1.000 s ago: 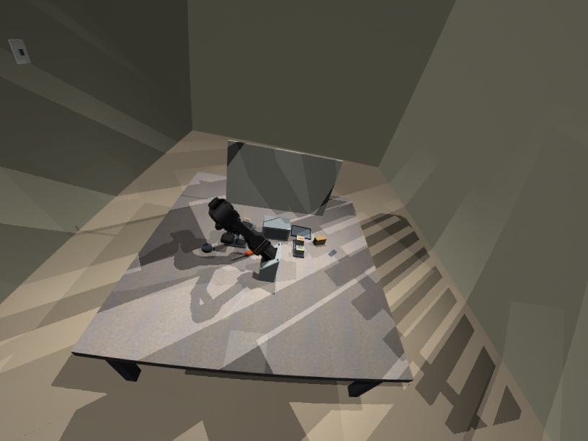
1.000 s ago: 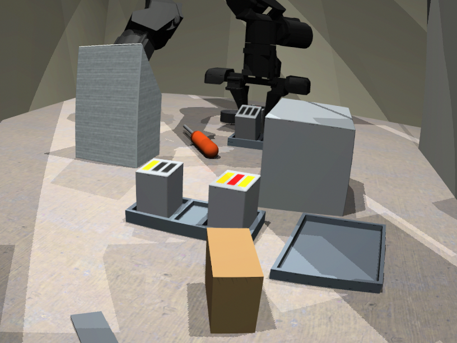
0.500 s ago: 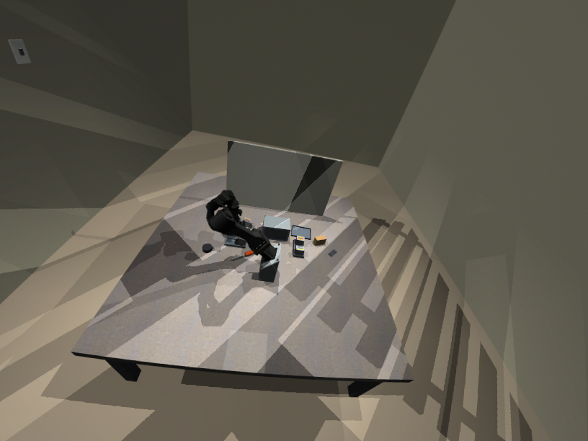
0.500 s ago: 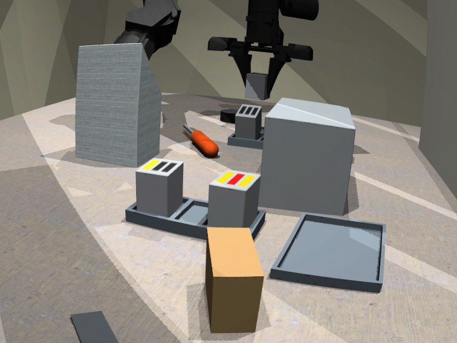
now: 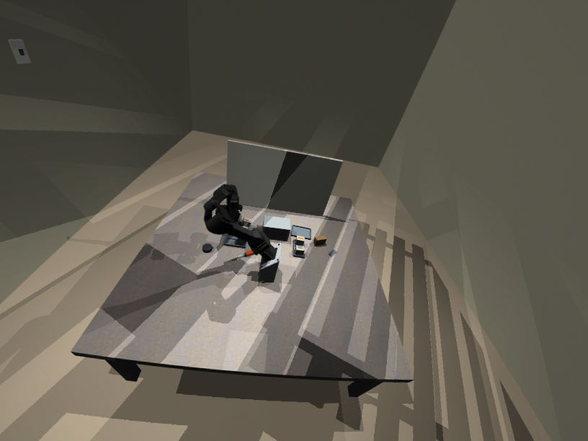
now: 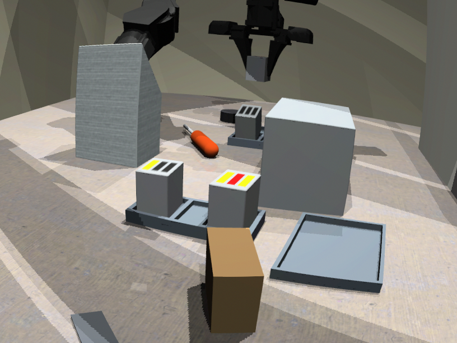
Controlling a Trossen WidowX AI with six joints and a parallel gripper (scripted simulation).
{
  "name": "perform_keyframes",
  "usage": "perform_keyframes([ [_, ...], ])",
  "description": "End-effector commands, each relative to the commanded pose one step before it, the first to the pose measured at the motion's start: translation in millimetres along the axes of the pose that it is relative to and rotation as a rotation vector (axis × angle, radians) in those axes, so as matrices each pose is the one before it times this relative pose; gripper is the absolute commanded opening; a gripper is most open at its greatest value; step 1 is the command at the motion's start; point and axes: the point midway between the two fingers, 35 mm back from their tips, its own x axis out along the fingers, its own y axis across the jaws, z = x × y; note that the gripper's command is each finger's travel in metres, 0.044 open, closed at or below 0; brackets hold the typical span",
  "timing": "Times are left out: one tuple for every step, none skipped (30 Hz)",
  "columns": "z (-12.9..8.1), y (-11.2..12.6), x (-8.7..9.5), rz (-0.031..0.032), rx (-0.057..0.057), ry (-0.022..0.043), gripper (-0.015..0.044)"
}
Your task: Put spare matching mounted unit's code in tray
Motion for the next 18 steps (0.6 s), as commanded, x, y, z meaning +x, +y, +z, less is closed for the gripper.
perform_keyframes([
  [2.5, -1.41, -15.71, -0.00415, -0.0082, -0.0037, 0.0],
  [0.21, 0.12, -4.23, 0.00017, -0.0002, -0.00006, 0.0],
  [0.27, 0.2, -4.23, 0.00015, -0.0002, -0.00037, 0.0],
  [0.33, 0.28, -4.23, 0.00011, -0.0001, -0.00067, 0.0],
  [0.39, 0.36, -4.23, 0.00005, -0.0001, -0.00097, 0.0],
  [0.46, 0.43, -4.23, -0.00001, -0.0001, -0.00127, 0.0],
  [0.52, 0.51, -4.22, -0.00008, 0.0, -0.00156, 0.0],
  [0.59, 0.58, -4.21, -0.00017, 0.0, -0.00186, 0.0],
  [0.66, 0.64, -4.2, -0.00026, 0.0, -0.00214, 0.0],
  [0.6, 0.57, -3.43, -0.00029, 0.0, -0.00197, 0.0],
  [0.38, 0.36, -2.05, -0.00021, 0.0, -0.00127, 0.0],
  [0.13, 0.12, -0.68, -0.00008, 0.0, -0.00044, 0.0],
  [0.0, 0.0, 0.0, 0.0, 0.0, 0.0, 0.0],
  [-0.1, -0.38, -0.07, -0.00022, 0.0001, 0.00016, 0.0],
  [-0.3, -1.14, -0.21, -0.00067, 0.0002, 0.00049, 0.0],
  [-0.52, -1.9, -0.35, -0.00111, 0.0003, 0.00081, 0.0],
  [-0.76, -2.66, -0.48, -0.00154, 0.0005, 0.00113, 0.0],
  [-1.02, -3.42, -0.62, -0.00197, 0.0006, 0.00144, 0.0],
])
